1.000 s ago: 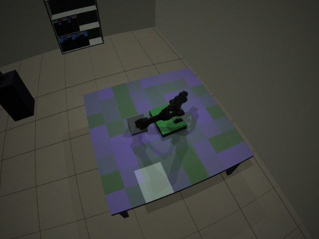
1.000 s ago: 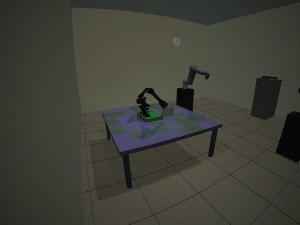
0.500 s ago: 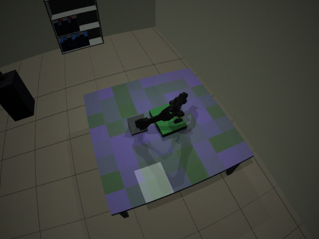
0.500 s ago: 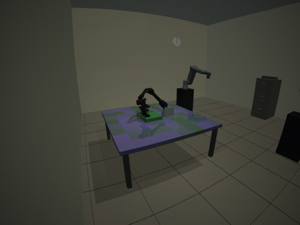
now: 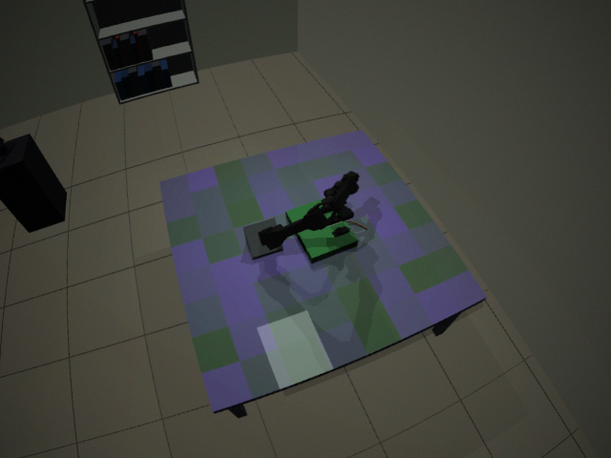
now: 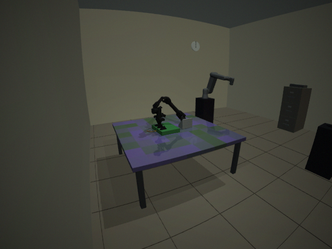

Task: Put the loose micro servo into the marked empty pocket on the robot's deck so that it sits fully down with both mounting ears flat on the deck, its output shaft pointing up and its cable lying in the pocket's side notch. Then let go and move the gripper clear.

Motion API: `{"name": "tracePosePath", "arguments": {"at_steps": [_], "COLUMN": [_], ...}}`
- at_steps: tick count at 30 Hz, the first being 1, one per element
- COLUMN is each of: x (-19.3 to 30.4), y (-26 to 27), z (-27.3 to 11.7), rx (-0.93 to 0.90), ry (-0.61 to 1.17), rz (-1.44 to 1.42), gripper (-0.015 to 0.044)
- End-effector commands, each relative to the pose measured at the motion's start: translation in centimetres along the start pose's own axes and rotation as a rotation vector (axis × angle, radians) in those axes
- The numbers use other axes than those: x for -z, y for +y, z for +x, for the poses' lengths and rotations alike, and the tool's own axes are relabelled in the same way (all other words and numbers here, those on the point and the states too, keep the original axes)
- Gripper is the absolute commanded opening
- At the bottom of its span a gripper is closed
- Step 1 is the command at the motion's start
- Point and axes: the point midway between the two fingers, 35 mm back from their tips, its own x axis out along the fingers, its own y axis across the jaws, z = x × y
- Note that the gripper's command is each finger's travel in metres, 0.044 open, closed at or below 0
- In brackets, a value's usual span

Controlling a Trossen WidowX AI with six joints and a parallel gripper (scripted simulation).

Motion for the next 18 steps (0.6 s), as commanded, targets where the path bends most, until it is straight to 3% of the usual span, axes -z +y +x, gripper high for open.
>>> {"name": "tracePosePath", "arguments": {"at_steps": [1,6,11,18], "x": [0.0,-2.6,-9.8,-10.9], "y": [0.0,-0.4,-0.4,-0.3], "z": [-0.7,-2.5,-6.6,-7.3], "rx": [0.007,0.01,0.011,0.01], "ry": [-0.002,0.003,-0.007,-0.006], "rz": [0.009,0.0,0.001,-0.001], "gripper": [0.0187,0.0319,0.044,0.044]}}
